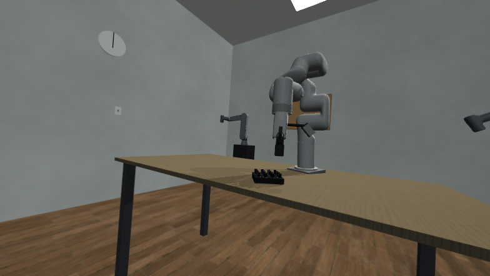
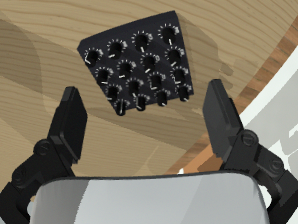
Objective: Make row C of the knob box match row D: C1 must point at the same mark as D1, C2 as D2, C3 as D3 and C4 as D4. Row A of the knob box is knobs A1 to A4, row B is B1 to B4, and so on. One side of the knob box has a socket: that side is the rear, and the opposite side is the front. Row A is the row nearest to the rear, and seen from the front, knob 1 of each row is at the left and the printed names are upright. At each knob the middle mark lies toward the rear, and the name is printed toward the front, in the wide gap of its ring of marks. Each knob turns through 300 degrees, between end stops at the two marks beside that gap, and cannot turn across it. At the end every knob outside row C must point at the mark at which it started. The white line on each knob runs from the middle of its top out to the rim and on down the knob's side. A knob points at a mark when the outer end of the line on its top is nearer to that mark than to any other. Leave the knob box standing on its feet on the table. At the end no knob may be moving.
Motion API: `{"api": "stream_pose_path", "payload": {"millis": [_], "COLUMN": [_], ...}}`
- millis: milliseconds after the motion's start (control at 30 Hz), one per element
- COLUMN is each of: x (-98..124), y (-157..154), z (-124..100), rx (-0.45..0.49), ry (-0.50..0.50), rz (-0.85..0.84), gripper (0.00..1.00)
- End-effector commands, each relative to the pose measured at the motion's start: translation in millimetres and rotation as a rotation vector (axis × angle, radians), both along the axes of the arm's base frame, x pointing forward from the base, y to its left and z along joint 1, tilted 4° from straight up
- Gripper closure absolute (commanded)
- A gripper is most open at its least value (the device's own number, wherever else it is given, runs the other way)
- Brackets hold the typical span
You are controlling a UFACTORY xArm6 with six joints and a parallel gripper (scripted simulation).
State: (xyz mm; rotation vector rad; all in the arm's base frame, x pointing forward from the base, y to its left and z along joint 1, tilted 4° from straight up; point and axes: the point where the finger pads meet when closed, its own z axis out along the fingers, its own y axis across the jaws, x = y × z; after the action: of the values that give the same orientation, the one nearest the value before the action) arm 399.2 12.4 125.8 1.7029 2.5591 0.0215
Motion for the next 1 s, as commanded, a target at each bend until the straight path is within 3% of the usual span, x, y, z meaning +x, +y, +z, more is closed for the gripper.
{"api": "stream_pose_path", "payload": {"millis": [0,367,967], "x": [-2,-5,-5], "y": [1,2,2], "z": [37,85,87], "rx": [0.000,0.000,0.000], "ry": [-0.003,-0.003,-0.003], "rz": [0.000,0.000,0.000], "gripper": [0.00,0.00,0.00]}}
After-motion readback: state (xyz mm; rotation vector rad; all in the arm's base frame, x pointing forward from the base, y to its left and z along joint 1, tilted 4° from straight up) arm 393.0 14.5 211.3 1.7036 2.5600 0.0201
